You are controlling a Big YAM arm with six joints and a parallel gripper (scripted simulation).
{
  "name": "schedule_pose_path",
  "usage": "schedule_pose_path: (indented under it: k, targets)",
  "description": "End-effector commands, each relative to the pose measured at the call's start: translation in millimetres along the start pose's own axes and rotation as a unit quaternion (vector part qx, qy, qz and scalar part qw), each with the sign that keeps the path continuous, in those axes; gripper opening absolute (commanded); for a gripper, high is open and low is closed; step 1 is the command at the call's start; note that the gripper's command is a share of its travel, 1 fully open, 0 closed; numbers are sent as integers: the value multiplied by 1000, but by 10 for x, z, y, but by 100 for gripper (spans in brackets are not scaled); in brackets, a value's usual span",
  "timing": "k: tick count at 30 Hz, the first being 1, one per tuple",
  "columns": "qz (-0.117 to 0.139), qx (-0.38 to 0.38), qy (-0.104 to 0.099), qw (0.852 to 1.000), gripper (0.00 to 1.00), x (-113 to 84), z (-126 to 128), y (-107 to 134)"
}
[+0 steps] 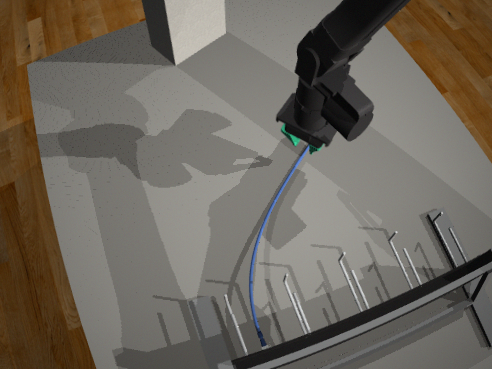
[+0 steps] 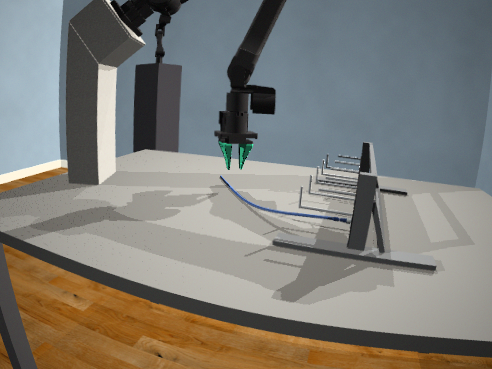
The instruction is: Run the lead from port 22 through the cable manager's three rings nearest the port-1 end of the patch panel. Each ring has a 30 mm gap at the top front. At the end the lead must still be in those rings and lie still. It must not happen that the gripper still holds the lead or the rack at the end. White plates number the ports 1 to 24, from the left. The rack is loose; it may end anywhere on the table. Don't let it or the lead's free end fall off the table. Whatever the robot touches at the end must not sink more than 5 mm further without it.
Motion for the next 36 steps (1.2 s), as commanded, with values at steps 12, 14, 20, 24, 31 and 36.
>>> schedule_pose_path:
  k: [12, 14, 20, 24, 31, 36]
  targets:
    - [1, 6, -3, 1000, 33, 391, 69, 9]
    - [-1, 4, -4, 1000, 33, 423, 69, -9]
    - [-4, 3, -10, 1000, 33, 453, 121, -46]
    - [-3, 3, -5, 1000, 33, 435, 71, -38]
    - [-3, 3, -6, 1000, 33, 432, 80, -41]
    - [-3, 3, -6, 1000, 33, 432, 80, -41]
Point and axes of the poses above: the point where the finger pads meet when closed, its own x axis out along the fingers, its own z axis across the jaws, y = z × x, the point moved 3 cm from there along -x, back along the fingers, and after that the axes turned 7 degrees about x, right-handed, at the moved point
